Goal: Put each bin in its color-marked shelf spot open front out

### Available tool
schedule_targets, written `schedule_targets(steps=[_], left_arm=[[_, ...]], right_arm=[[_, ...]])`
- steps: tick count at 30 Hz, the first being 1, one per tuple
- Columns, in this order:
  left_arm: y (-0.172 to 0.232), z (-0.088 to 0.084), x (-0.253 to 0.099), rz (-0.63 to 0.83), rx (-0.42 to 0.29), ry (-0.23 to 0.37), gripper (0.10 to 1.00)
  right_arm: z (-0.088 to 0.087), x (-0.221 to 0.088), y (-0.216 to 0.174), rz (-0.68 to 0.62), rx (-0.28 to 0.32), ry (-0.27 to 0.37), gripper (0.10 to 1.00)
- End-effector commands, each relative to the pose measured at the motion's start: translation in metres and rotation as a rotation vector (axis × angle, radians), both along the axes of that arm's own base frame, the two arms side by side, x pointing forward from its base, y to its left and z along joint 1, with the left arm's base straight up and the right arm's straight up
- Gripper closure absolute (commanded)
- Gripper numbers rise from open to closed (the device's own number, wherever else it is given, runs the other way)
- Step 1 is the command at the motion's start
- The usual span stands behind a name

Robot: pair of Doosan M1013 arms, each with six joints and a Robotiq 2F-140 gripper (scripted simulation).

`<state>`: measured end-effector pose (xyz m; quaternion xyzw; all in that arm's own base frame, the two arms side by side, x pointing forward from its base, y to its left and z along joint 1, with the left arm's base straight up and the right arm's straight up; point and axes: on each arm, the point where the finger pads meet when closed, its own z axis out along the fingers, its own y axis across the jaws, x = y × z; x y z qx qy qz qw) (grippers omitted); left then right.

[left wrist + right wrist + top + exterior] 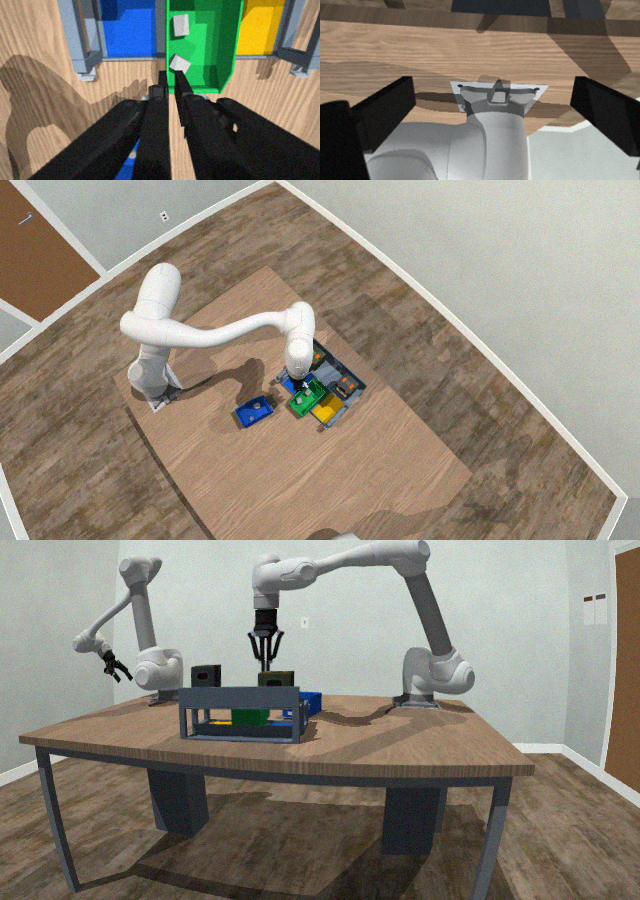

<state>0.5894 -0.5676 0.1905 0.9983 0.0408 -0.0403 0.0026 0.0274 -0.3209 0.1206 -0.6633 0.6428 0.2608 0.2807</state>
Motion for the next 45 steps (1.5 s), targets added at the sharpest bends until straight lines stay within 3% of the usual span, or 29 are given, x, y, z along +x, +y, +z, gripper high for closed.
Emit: schedule_targets(steps=[1,11,12,45], left_arm=[[-0.0001,0.0016,0.0003,0.000,-0.001,-0.001,0.944],[-0.0001,0.0019,0.0003,0.000,-0.001,-0.001,0.944],[-0.0001,0.0019,0.0003,0.000,-0.001,-0.001,0.999],[-0.0001,0.0019,0.0003,0.000,-0.001,-0.002,0.999]], right_arm=[[0.0004,0.0001,-0.0003,0.000,-0.001,0.000,0.098],[0.0004,0.0001,-0.0003,0.000,-0.001,0.000,0.098],[0.0004,0.0001,-0.0003,0.000,-0.001,0.000,0.098],[0.0004,0.0001,-0.0003,0.000,-0.001,0.000,0.098]])
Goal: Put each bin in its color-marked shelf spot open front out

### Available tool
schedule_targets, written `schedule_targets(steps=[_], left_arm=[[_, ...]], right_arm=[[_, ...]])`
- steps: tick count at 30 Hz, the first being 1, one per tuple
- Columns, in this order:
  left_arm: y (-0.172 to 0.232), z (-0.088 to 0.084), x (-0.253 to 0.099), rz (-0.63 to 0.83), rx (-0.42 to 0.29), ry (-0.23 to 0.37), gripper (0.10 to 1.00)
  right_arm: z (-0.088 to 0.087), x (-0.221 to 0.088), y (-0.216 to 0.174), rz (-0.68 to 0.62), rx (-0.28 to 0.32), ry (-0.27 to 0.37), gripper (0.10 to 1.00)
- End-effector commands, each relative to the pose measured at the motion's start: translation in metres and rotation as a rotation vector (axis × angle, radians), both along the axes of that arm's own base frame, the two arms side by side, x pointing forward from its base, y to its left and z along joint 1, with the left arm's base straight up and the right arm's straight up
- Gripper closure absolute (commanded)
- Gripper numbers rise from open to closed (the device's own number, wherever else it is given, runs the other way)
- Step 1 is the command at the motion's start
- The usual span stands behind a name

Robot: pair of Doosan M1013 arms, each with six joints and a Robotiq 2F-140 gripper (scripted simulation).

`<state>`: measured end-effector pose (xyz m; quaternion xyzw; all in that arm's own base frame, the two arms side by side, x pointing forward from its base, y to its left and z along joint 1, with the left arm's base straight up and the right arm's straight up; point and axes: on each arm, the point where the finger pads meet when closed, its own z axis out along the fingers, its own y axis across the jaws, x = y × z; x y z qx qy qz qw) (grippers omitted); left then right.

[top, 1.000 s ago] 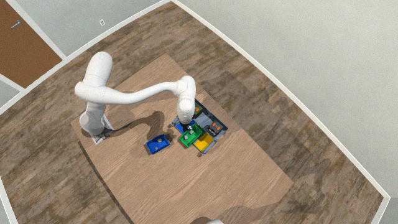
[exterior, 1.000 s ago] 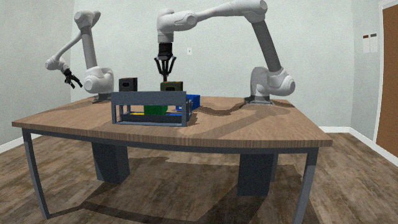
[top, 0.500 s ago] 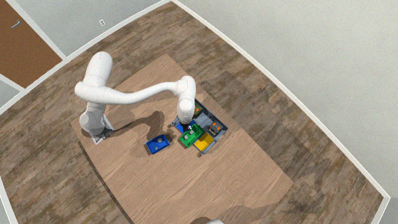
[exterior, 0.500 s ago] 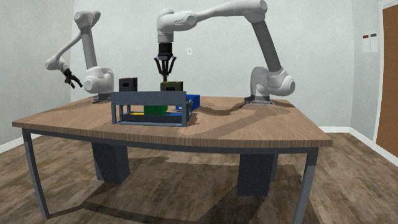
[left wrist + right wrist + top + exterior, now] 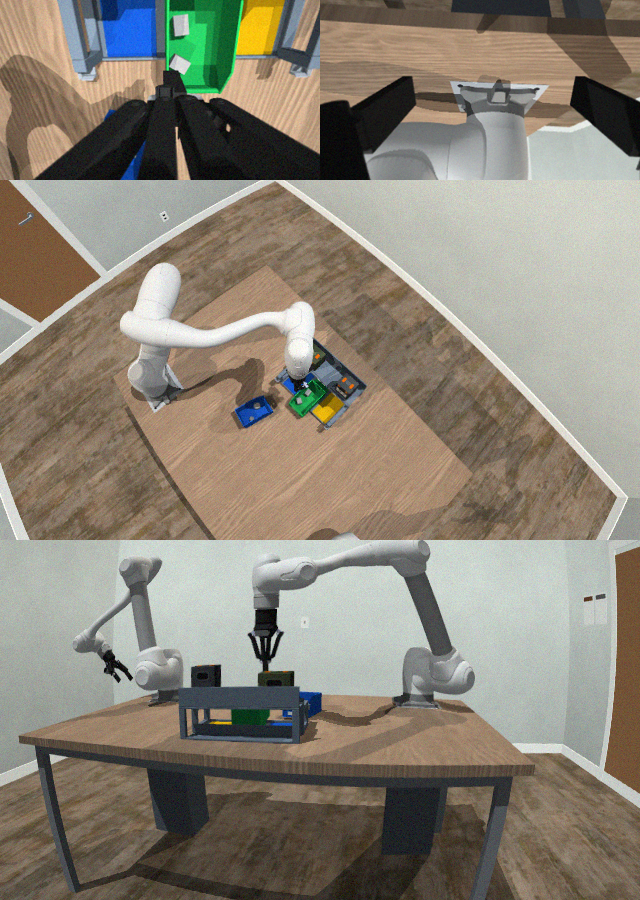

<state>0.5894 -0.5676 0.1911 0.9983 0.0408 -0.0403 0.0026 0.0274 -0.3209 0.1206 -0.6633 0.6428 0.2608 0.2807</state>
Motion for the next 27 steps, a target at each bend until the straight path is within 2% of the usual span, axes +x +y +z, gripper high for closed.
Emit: schedule_targets(steps=[1,4,7,9,12,24,26,27], left_arm=[[0.000,0.001,0.000,0.000,-0.001,-0.002,0.999],[-0.001,0.001,-0.001,0.028,0.002,-0.003,0.999],[-0.005,-0.001,-0.007,0.125,0.010,-0.007,0.999],[-0.005,-0.001,-0.007,0.125,0.010,-0.007,0.999],[-0.012,-0.005,-0.017,0.303,0.025,-0.015,0.999],[-0.030,-0.013,-0.046,0.786,0.053,-0.036,0.999],[-0.030,-0.013,-0.046,0.786,0.053,-0.036,0.999],[-0.033,-0.015,-0.052,0.881,0.057,-0.039,0.999]], right_arm=[[0.000,0.000,0.000,0.000,-0.001,0.000,0.098],[0.000,0.000,0.000,0.000,-0.001,0.000,0.098],[0.000,0.000,0.000,0.000,-0.001,0.000,0.098],[0.000,0.000,0.000,0.000,-0.001,0.000,0.098],[0.000,0.000,0.000,0.000,-0.001,0.000,0.098],[0.000,0.000,0.000,0.000,-0.001,0.000,0.098],[0.000,0.000,0.000,0.000,-0.001,0.000,0.098],[0.000,0.000,0.000,0.000,-0.001,0.000,0.098]])
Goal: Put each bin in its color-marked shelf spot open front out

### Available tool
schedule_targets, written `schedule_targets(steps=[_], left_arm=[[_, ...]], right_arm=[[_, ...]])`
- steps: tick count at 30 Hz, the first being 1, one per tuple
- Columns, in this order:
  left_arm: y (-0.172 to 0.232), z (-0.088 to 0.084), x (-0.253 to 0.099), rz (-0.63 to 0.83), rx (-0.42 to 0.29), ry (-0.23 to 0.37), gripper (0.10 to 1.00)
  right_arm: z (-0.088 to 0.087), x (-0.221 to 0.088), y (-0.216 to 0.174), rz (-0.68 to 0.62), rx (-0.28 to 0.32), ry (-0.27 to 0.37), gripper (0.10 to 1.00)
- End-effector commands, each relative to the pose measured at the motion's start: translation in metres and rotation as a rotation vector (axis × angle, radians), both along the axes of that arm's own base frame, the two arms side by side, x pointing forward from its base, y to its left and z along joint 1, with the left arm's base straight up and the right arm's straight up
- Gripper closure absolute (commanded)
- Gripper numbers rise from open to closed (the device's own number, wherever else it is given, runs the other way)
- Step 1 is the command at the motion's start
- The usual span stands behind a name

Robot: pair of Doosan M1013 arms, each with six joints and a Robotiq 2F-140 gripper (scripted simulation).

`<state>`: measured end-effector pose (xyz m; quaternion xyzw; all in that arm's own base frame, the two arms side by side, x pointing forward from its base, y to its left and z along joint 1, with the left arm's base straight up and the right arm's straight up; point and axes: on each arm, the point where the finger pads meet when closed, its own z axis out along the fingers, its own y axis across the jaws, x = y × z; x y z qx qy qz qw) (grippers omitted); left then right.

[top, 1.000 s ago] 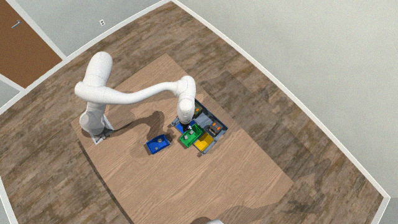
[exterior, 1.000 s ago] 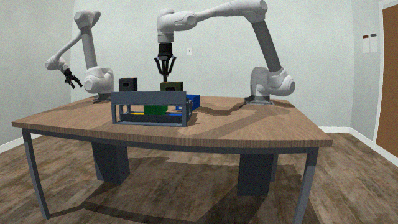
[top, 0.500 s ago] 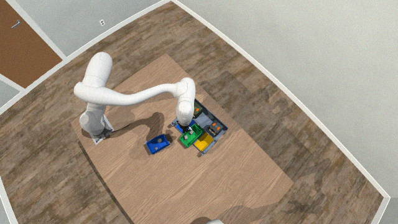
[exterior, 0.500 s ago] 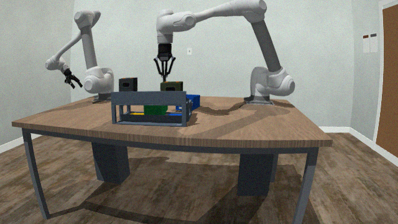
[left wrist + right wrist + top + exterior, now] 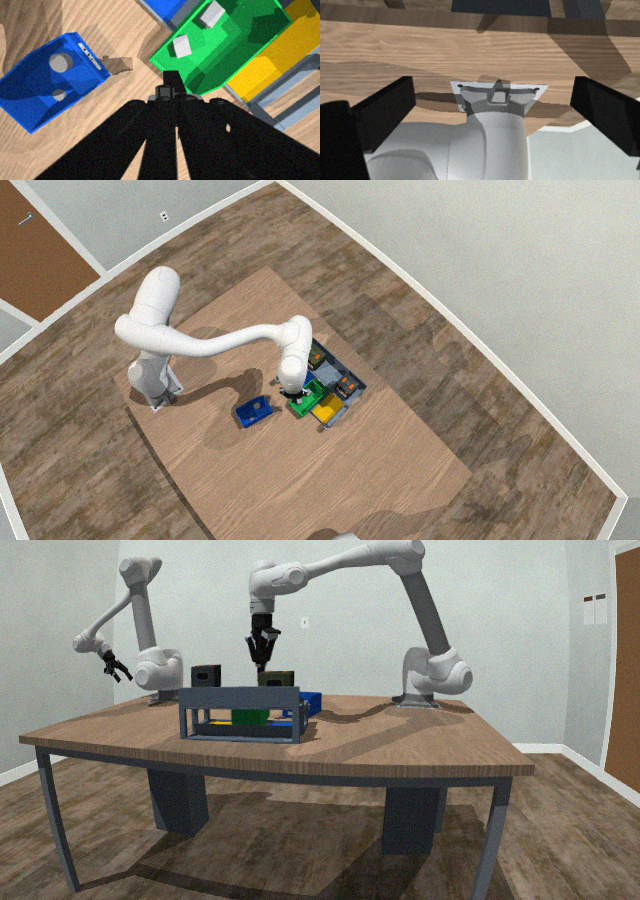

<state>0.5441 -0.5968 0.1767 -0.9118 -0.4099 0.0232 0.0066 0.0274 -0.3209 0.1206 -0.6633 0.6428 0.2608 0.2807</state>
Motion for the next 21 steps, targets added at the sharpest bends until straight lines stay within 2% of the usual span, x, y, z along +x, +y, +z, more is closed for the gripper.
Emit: schedule_targets(steps=[1,14,16,21], left_arm=[[-0.006,-0.002,-0.009,0.166,0.012,-0.016,0.999],[-0.023,-0.011,-0.041,0.688,0.024,-0.039,0.999],[-0.023,-0.011,-0.041,0.688,0.024,-0.039,0.999],[-0.026,-0.013,-0.048,0.804,0.024,-0.043,0.999]], right_arm=[[0.000,0.000,0.000,0.000,-0.001,0.000,0.098],[0.000,0.000,0.000,0.000,-0.001,0.000,0.098],[0.000,0.000,0.000,0.000,-0.001,0.000,0.098],[0.000,0.000,0.000,0.000,-0.001,0.000,0.098]])
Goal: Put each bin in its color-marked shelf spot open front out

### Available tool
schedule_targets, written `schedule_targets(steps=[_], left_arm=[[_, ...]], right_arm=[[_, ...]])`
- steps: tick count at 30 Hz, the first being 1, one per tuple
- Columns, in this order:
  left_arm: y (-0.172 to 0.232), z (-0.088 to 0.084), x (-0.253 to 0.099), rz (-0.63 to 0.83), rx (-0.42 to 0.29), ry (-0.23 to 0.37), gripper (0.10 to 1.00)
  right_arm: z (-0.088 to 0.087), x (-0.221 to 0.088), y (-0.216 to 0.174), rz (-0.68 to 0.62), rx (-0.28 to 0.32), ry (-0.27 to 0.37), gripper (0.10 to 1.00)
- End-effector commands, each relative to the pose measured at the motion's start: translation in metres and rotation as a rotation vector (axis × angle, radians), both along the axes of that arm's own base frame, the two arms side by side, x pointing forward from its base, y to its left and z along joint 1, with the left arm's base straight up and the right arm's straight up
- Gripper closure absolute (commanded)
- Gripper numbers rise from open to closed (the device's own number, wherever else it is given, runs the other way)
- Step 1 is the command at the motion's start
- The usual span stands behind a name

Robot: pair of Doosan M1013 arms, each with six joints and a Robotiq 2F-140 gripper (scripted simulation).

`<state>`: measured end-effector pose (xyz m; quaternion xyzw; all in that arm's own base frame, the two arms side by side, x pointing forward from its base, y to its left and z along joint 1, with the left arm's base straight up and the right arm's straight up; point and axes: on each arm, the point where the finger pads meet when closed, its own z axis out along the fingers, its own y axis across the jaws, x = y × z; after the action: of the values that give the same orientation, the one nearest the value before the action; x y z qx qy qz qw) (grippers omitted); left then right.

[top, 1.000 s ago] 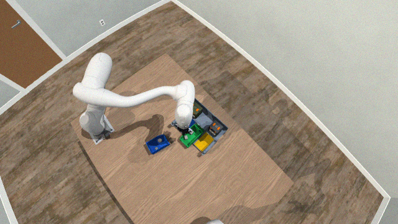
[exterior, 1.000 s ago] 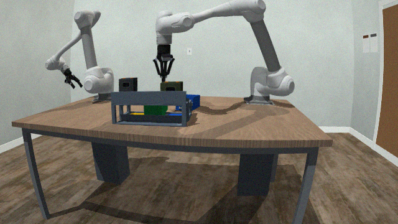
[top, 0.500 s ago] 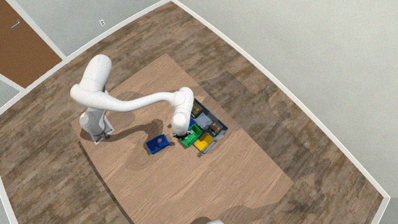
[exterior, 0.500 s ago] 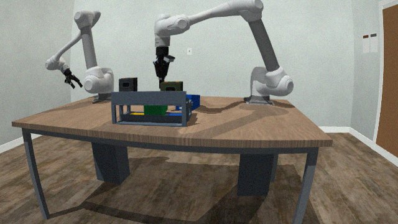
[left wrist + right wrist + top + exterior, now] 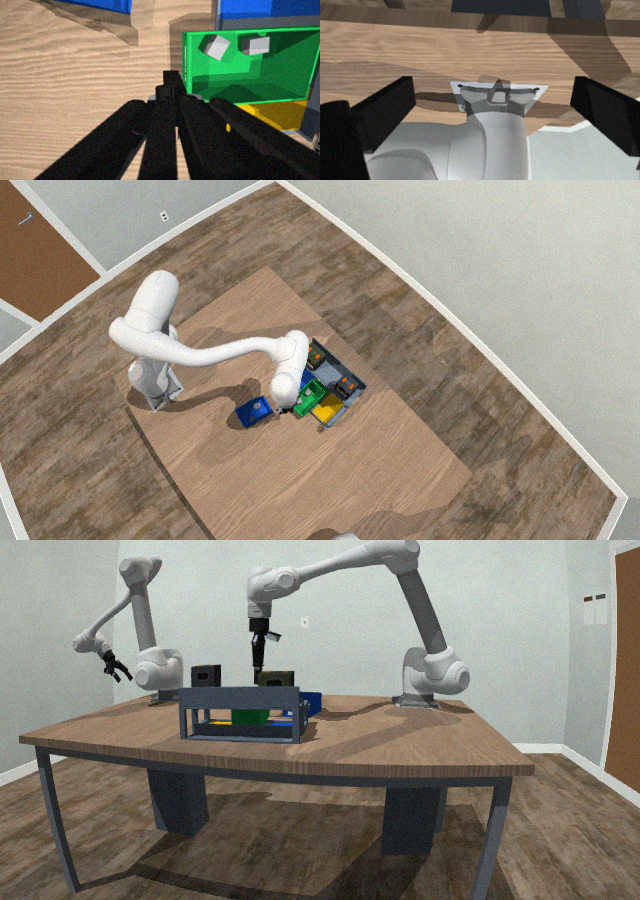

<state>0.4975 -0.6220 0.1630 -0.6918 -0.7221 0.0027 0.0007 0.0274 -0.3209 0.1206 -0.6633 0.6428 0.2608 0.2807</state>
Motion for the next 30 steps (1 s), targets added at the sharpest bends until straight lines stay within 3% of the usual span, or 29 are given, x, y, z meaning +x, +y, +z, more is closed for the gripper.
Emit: schedule_targets(steps=[1,18,30], left_arm=[[-0.001,0.001,-0.002,0.038,0.001,-0.006,0.999],[-0.001,0.000,-0.002,0.038,0.002,-0.006,0.999],[-0.001,-0.011,-0.002,0.039,0.002,-0.006,0.999]], right_arm=[[0.000,0.000,0.000,0.000,-0.001,0.000,0.098],[0.000,0.000,0.000,0.000,-0.001,0.000,0.098],[0.000,0.000,0.000,0.000,-0.001,0.000,0.098]])
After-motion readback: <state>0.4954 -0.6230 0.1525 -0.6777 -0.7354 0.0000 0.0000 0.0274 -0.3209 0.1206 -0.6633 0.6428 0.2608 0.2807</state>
